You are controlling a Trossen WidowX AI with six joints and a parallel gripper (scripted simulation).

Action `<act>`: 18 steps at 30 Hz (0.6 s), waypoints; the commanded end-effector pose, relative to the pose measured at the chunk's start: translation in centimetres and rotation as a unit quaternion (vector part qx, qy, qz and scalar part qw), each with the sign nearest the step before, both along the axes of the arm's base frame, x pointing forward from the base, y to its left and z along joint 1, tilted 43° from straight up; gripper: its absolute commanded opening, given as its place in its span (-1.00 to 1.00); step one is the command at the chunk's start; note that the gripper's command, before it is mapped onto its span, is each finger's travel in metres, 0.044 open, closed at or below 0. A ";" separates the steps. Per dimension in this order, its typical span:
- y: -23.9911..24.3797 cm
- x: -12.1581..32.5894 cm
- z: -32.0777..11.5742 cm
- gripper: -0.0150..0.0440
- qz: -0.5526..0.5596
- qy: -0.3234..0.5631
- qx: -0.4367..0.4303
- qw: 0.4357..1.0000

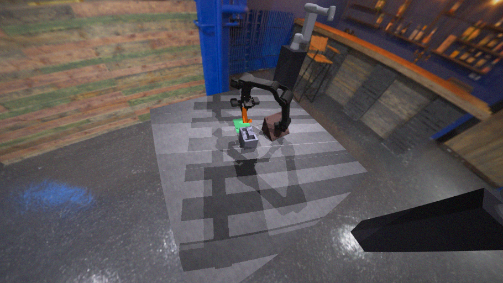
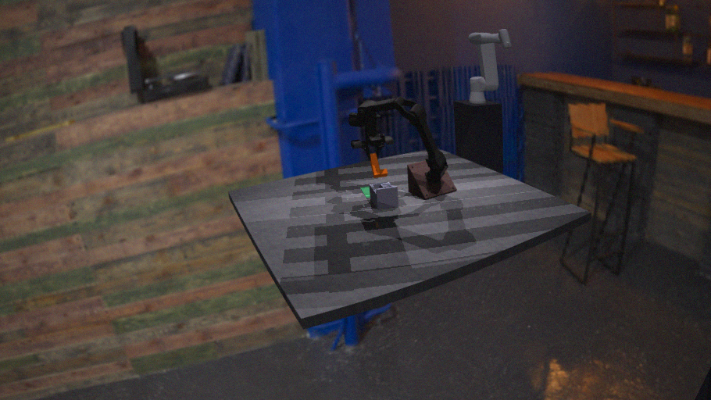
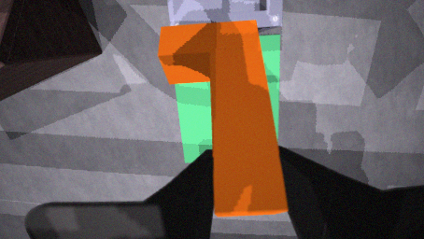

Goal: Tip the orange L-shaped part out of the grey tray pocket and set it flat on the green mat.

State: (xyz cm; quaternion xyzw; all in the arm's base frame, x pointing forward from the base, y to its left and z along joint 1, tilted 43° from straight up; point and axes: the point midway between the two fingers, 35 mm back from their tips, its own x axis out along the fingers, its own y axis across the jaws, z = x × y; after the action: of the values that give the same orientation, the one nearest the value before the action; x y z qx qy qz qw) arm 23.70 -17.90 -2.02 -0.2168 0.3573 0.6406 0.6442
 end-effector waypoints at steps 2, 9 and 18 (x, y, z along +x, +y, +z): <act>-2.1 -0.6 -1.6 -0.49 0.002 -0.003 -0.004 1.000; -2.5 -0.8 -2.1 -0.49 0.002 -0.003 -0.004 1.000; -1.7 -0.9 -3.0 -0.49 0.002 -0.004 -0.004 1.000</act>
State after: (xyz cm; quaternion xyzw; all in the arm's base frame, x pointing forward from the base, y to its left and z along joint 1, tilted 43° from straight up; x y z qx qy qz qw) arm 22.95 -19.96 -4.67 -0.2233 0.3579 0.6393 0.6429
